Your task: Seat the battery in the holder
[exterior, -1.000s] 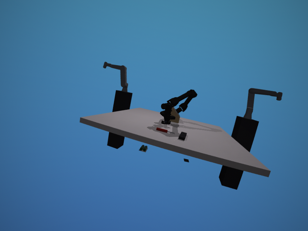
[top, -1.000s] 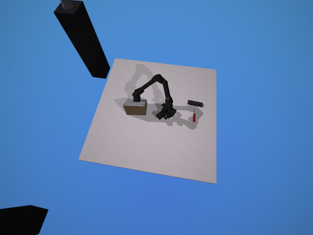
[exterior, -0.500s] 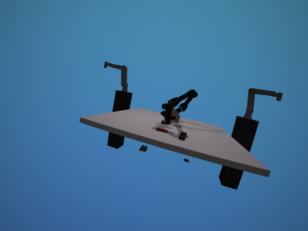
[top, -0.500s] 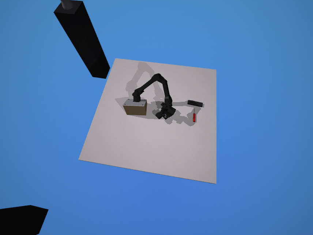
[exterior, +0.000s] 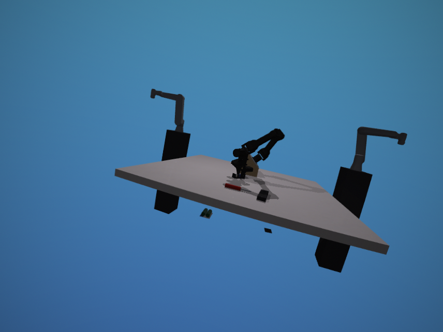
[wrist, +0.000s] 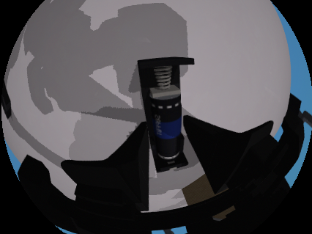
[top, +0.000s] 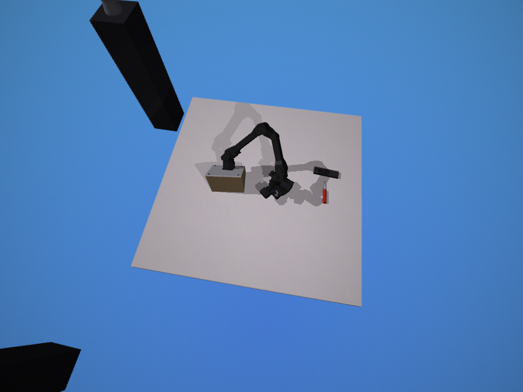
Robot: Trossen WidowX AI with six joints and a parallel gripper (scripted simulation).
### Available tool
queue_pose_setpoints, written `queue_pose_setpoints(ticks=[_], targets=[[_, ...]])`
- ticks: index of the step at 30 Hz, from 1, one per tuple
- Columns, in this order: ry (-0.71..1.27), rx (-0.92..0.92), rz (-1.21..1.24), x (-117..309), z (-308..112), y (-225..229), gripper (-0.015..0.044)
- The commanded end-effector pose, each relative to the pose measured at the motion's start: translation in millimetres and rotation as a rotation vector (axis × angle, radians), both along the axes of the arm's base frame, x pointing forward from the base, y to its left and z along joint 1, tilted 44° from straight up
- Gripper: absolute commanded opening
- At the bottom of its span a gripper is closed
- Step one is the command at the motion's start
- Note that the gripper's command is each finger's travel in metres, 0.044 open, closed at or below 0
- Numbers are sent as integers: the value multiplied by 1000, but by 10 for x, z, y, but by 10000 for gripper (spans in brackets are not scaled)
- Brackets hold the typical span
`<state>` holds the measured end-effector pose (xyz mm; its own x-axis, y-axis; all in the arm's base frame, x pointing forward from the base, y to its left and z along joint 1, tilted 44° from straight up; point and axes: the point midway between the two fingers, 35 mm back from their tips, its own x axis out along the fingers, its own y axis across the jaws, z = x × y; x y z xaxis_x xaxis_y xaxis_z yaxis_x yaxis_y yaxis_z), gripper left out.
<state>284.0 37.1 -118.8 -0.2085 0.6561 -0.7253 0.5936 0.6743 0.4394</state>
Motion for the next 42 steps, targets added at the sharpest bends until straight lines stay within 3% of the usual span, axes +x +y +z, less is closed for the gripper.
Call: queue_pose_setpoints(ticks=[1, 10, 20, 42], targets=[[2, 0, -1, 0, 19, -16, 180], [0, 0, 0, 18, 107, -103, 180], [0, -4, 0, 87, 648, -605, 440], [0, -4, 0, 89, 645, -608, 440]])
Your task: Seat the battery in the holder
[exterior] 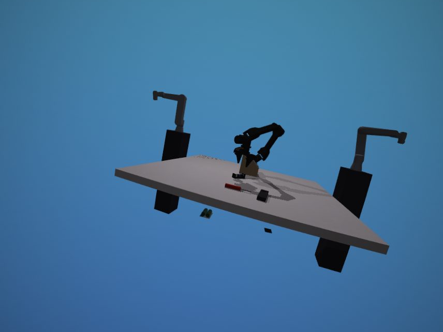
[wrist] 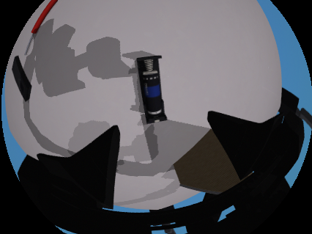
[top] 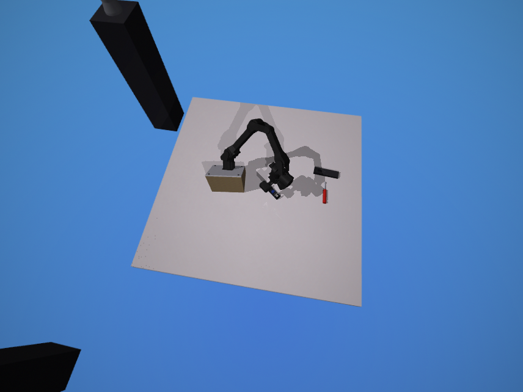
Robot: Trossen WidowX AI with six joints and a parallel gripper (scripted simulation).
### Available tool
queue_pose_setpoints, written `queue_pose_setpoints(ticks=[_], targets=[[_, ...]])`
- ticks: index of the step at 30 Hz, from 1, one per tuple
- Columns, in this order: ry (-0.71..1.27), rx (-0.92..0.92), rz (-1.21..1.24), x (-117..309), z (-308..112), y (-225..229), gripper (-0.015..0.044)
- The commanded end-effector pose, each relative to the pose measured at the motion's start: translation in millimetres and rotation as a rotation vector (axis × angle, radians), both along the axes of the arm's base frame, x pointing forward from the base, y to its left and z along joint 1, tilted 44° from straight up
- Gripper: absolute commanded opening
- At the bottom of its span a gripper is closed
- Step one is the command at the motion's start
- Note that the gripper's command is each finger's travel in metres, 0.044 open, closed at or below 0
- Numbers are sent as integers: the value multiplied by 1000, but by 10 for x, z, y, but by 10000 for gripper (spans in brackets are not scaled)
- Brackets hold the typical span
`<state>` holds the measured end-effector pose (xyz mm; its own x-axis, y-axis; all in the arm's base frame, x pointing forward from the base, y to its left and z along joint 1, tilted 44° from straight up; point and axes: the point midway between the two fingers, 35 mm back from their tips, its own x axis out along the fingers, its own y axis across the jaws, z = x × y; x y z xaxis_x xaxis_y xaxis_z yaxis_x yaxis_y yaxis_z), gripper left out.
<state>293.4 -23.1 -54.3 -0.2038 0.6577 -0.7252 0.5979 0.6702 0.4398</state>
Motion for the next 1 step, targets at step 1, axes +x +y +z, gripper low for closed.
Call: queue_pose_setpoints(ticks=[1], targets=[[1, -4, 6, -5, 0, -5, 440]])
